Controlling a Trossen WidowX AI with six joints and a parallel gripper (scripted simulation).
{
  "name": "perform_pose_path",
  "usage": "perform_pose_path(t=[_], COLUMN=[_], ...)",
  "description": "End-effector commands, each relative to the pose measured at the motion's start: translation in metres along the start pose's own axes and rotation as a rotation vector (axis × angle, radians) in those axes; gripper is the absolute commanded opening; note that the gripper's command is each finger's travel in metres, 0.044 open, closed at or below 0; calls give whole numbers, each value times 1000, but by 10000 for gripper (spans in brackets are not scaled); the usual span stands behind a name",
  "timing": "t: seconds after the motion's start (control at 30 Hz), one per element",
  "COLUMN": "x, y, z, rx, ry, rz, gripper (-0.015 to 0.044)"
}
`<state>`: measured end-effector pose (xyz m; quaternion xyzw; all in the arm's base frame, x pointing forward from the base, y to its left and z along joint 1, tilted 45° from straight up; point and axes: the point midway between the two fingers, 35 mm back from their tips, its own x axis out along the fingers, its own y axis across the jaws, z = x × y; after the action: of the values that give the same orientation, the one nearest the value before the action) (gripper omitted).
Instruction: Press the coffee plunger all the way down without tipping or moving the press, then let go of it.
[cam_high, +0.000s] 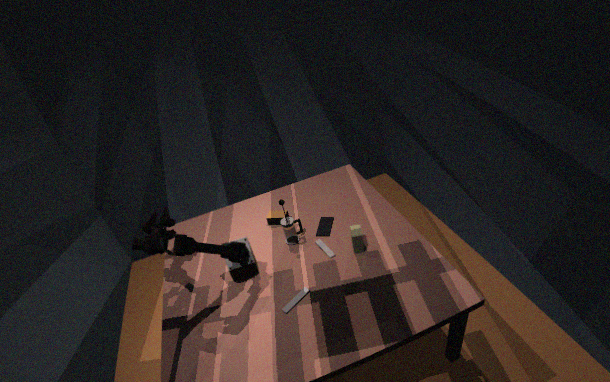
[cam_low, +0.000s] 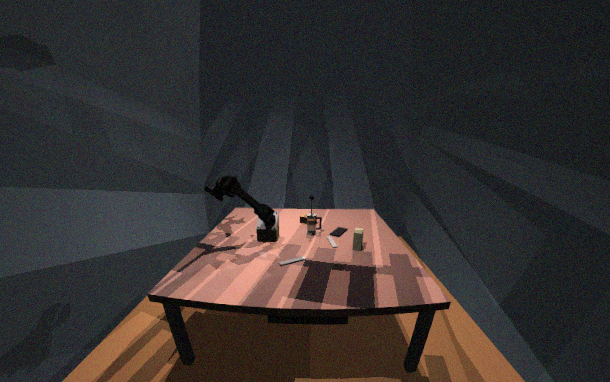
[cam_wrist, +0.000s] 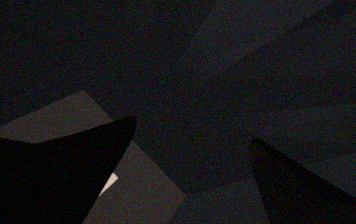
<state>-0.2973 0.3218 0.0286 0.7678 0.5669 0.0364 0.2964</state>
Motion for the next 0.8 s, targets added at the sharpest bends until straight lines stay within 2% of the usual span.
perform_pose_path(t=[0.0, 0.2, 0.47, 0.77], x=[2, 39, 114, 148], y=[2, 39, 149, 257], z=[0, 2, 19, 55], rx=[14, 208, 867, 1462], ry=[-5, -82, -180, -141], rz=[4, 76, 357, 681], gripper=[426, 440, 440, 440])
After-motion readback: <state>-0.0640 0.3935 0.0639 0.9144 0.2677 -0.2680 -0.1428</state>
